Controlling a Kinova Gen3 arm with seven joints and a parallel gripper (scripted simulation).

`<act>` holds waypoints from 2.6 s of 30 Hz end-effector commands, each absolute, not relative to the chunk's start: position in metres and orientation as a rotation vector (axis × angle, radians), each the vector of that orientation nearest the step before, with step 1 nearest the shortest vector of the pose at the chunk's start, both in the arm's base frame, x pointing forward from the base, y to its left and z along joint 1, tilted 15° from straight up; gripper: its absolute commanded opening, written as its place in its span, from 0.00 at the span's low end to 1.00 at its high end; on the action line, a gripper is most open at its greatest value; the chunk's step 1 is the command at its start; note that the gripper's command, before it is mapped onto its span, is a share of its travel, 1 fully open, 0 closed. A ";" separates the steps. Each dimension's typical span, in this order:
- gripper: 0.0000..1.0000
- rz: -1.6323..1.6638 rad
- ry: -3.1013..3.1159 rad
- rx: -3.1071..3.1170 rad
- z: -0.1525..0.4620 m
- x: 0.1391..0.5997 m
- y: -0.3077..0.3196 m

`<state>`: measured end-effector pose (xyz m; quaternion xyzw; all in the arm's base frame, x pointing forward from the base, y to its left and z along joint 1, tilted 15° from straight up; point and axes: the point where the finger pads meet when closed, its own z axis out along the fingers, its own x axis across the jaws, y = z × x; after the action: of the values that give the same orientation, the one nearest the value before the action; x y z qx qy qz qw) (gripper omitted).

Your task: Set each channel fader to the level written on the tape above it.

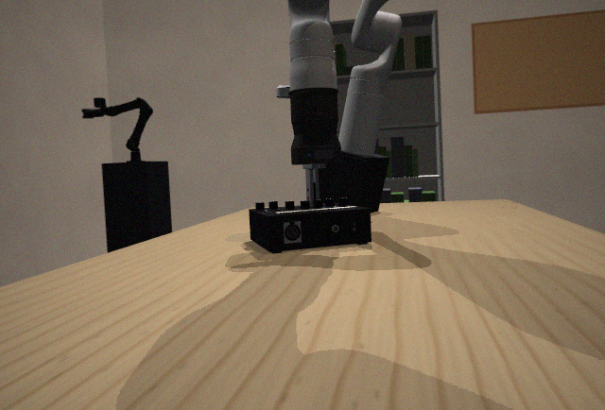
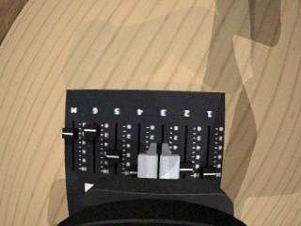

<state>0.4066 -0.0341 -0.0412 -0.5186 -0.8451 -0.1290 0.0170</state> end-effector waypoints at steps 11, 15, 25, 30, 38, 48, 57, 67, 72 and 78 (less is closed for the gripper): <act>0.00 -0.406 -2.622 -1.606 -0.040 0.407 -0.031; 0.00 -0.406 -2.622 -1.606 -0.040 0.406 -0.031; 0.00 -0.406 -2.622 -1.606 -0.041 0.402 -0.033; 0.00 -0.406 -2.622 -1.606 -0.041 0.402 -0.033; 0.00 -0.406 -2.622 -1.606 -0.033 0.401 -0.035; 0.00 -0.406 -2.622 -1.606 -0.011 0.398 -0.041; 0.00 -0.406 -2.622 -1.606 -0.003 0.398 -0.043; 0.00 -0.406 -2.622 -1.606 -0.003 0.398 -0.043; 0.00 -0.406 -2.621 -1.608 -0.003 0.397 -0.043; 0.00 -0.406 -2.612 -1.619 -0.003 0.397 -0.043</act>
<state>0.3983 -0.0440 -0.0049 -0.5196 -0.8442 -0.1303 0.0183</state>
